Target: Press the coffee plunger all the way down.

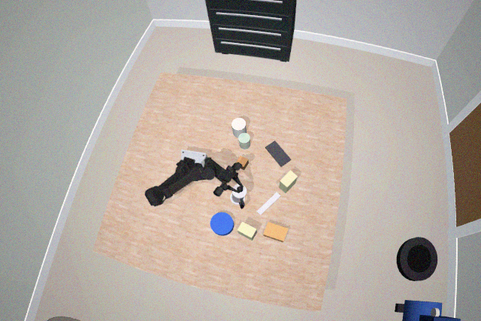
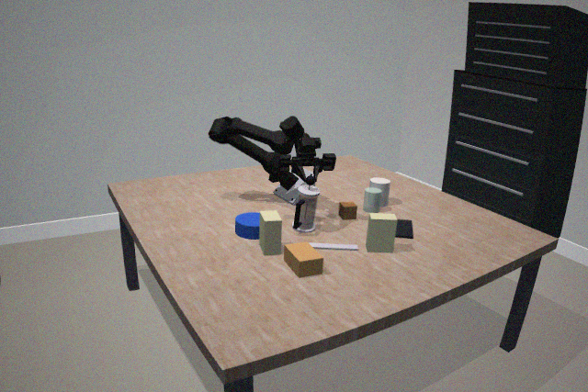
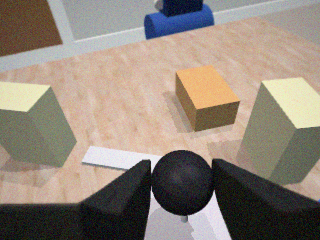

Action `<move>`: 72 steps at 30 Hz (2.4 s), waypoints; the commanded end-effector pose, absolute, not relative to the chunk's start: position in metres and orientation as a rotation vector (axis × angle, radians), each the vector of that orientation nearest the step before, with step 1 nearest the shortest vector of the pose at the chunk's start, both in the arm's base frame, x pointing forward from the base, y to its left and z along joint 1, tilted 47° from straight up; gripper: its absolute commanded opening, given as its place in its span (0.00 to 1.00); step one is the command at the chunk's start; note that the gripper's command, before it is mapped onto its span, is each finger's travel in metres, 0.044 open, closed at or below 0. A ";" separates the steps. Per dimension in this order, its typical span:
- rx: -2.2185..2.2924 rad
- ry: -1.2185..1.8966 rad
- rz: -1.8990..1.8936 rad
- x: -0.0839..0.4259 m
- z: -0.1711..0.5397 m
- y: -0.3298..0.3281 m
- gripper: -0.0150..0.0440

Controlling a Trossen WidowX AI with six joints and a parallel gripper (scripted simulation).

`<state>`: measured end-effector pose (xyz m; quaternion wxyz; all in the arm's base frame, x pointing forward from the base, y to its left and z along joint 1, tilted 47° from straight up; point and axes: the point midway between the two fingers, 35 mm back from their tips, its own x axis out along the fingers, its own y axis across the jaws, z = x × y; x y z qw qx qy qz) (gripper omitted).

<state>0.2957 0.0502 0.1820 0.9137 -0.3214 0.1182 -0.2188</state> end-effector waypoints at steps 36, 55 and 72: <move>-0.683 0.264 -0.467 0.296 0.177 0.047 0.46; -0.669 0.250 -0.456 0.296 0.180 0.050 0.73; -0.663 0.288 -0.453 0.282 0.204 0.086 1.00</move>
